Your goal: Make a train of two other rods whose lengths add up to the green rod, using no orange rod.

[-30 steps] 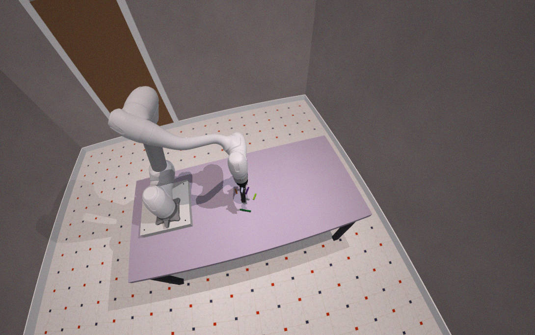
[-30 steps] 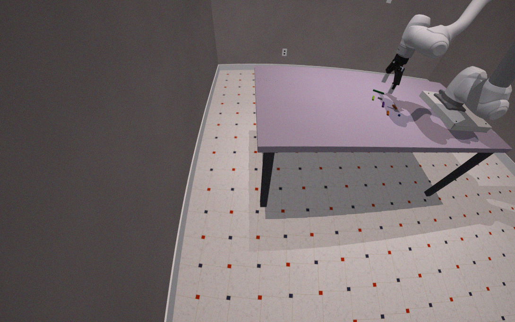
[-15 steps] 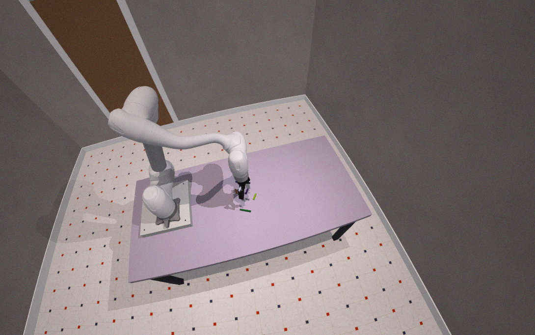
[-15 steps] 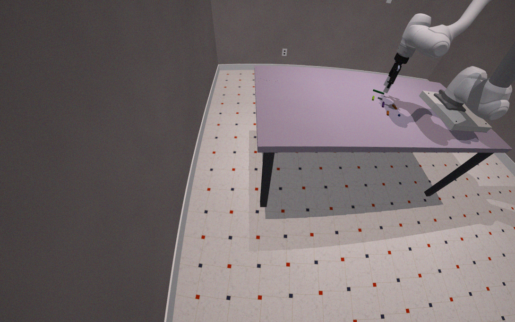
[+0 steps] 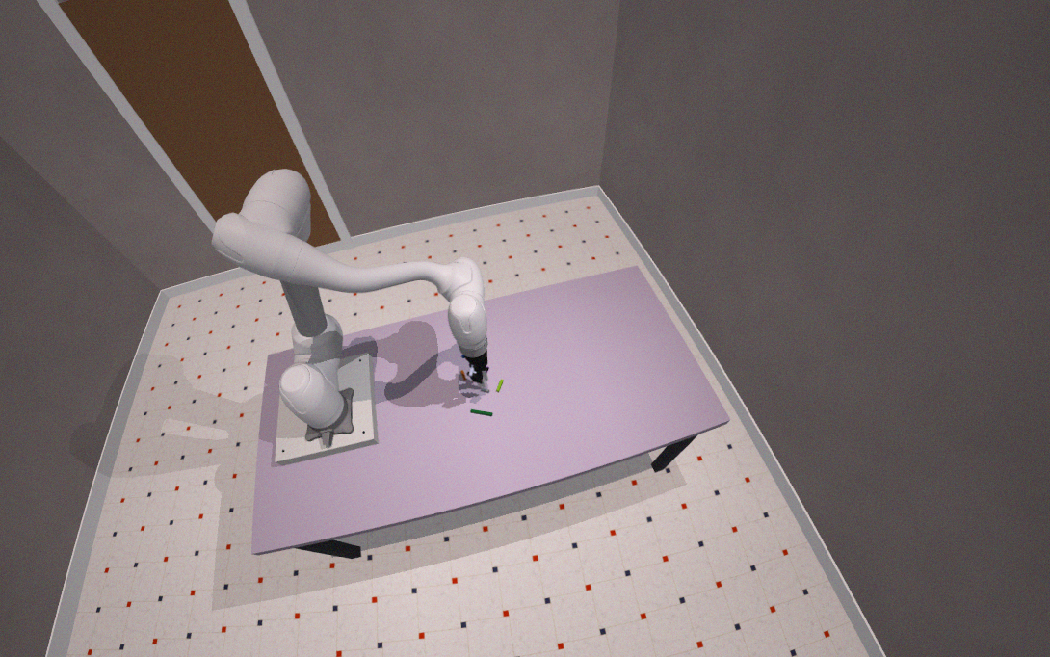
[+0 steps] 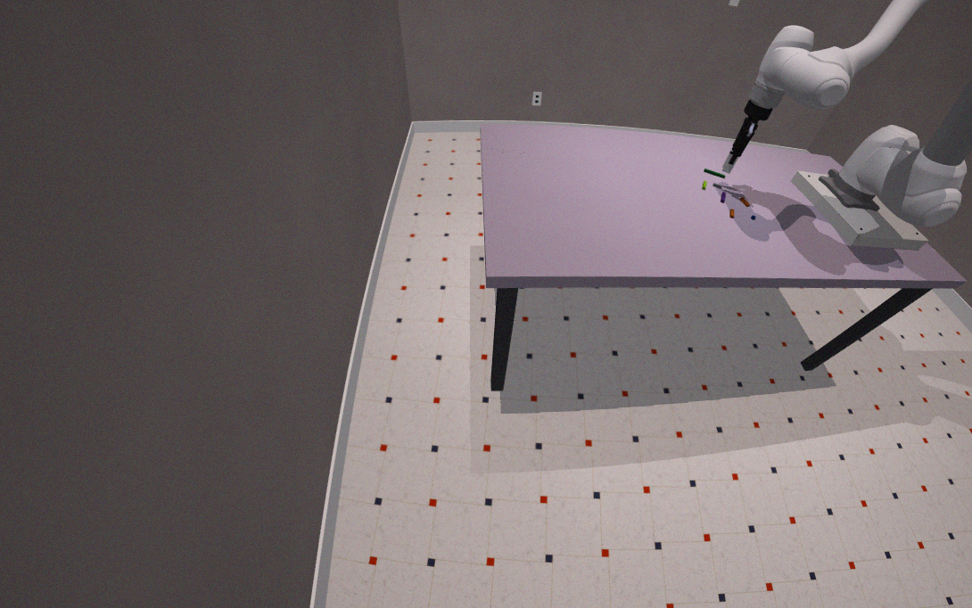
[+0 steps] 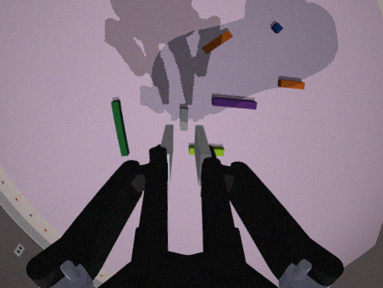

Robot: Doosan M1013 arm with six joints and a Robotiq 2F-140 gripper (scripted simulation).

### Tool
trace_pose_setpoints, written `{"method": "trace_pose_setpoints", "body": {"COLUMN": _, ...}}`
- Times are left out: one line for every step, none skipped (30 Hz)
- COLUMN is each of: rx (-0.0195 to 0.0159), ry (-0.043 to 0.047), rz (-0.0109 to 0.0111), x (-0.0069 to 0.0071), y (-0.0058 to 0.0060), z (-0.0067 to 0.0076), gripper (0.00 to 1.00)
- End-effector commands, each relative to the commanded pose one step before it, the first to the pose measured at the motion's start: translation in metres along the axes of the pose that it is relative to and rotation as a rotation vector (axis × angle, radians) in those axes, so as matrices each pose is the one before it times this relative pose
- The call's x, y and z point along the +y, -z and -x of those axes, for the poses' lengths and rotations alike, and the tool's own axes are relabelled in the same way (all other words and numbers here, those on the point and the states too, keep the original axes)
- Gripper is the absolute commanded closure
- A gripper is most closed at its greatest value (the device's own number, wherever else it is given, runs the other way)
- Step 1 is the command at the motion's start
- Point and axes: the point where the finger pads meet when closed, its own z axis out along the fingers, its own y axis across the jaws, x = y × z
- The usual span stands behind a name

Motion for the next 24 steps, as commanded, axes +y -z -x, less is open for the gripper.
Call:
{"method": "trace_pose_setpoints", "body": {"rx": 0.00000, "ry": 0.00003, "rz": 0.00021, "x": 0.00003, "y": 0.00009, "z": -0.00002, "gripper": 0.85}}
{"method": "trace_pose_setpoints", "body": {"rx": 0.00000, "ry": 0.00000, "rz": 0.00000, "x": 0.00000, "y": 0.00000, "z": 0.00000, "gripper": 0.85}}
{"method": "trace_pose_setpoints", "body": {"rx": 0.00000, "ry": 0.00000, "rz": 0.00000, "x": 0.00000, "y": 0.00000, "z": 0.00000, "gripper": 0.85}}
{"method": "trace_pose_setpoints", "body": {"rx": 0.00000, "ry": 0.00000, "rz": 0.00000, "x": 0.00000, "y": 0.00000, "z": 0.00000, "gripper": 0.85}}
{"method": "trace_pose_setpoints", "body": {"rx": 0.00000, "ry": 0.00000, "rz": 0.00000, "x": 0.00000, "y": 0.00000, "z": 0.00000, "gripper": 0.85}}
{"method": "trace_pose_setpoints", "body": {"rx": 0.00000, "ry": 0.00000, "rz": 0.00000, "x": 0.00000, "y": 0.00000, "z": 0.00000, "gripper": 0.85}}
{"method": "trace_pose_setpoints", "body": {"rx": 0.00000, "ry": 0.00000, "rz": 0.00000, "x": 0.00000, "y": 0.00000, "z": 0.00000, "gripper": 0.85}}
{"method": "trace_pose_setpoints", "body": {"rx": 0.00000, "ry": 0.00000, "rz": 0.00000, "x": 0.00000, "y": 0.00000, "z": 0.00000, "gripper": 0.85}}
{"method": "trace_pose_setpoints", "body": {"rx": 0.00000, "ry": 0.00000, "rz": 0.00000, "x": 0.00000, "y": 0.00000, "z": 0.00000, "gripper": 0.85}}
{"method": "trace_pose_setpoints", "body": {"rx": 0.00000, "ry": 0.00000, "rz": 0.00000, "x": 0.00000, "y": 0.00000, "z": 0.00000, "gripper": 0.85}}
{"method": "trace_pose_setpoints", "body": {"rx": 0.00000, "ry": 0.00000, "rz": 0.00000, "x": 0.00000, "y": 0.00000, "z": 0.00000, "gripper": 0.85}}
{"method": "trace_pose_setpoints", "body": {"rx": 0.00000, "ry": 0.00000, "rz": 0.00000, "x": 0.00000, "y": 0.00000, "z": 0.00000, "gripper": 0.85}}
{"method": "trace_pose_setpoints", "body": {"rx": 0.00000, "ry": 0.00000, "rz": 0.00000, "x": 0.00000, "y": 0.00000, "z": 0.00000, "gripper": 0.85}}
{"method": "trace_pose_setpoints", "body": {"rx": 0.00000, "ry": 0.00000, "rz": 0.00000, "x": 0.00000, "y": 0.00000, "z": 0.00000, "gripper": 0.85}}
{"method": "trace_pose_setpoints", "body": {"rx": 0.00000, "ry": 0.00000, "rz": 0.00000, "x": 0.00000, "y": 0.00000, "z": 0.00000, "gripper": 0.85}}
{"method": "trace_pose_setpoints", "body": {"rx": 0.00000, "ry": 0.00000, "rz": 0.00000, "x": 0.00000, "y": -0.00002, "z": 0.00000, "gripper": 0.85}}
{"method": "trace_pose_setpoints", "body": {"rx": 0.00000, "ry": 0.00000, "rz": 0.00000, "x": 0.00000, "y": -0.00004, "z": 0.00000, "gripper": 0.85}}
{"method": "trace_pose_setpoints", "body": {"rx": 0.00000, "ry": -0.00001, "rz": -0.00001, "x": 0.00000, "y": -0.00008, "z": 0.00000, "gripper": 0.85}}
{"method": "trace_pose_setpoints", "body": {"rx": 0.00000, "ry": -0.00001, "rz": -0.00001, "x": 0.00000, "y": -0.00013, "z": 0.00000, "gripper": 0.85}}
{"method": "trace_pose_setpoints", "body": {"rx": 0.00000, "ry": -0.00001, "rz": -0.00002, "x": 0.00000, "y": -0.00019, "z": 0.00000, "gripper": 0.85}}
{"method": "trace_pose_setpoints", "body": {"rx": 0.00000, "ry": -0.00002, "rz": -0.00002, "x": 0.00000, "y": -0.00025, "z": 0.00000, "gripper": 0.85}}
{"method": "trace_pose_setpoints", "body": {"rx": 0.00000, "ry": -0.00003, "rz": -0.00003, "x": 0.00000, "y": -0.00033, "z": 0.00000, "gripper": 0.85}}
{"method": "trace_pose_setpoints", "body": {"rx": -0.00001, "ry": -0.00003, "rz": -0.00003, "x": 0.00000, "y": -0.00040, "z": 0.00000, "gripper": 0.85}}
{"method": "trace_pose_setpoints", "body": {"rx": -0.00001, "ry": -0.00004, "rz": -0.00004, "x": 0.00001, "y": -0.00048, "z": 0.00000, "gripper": 0.85}}
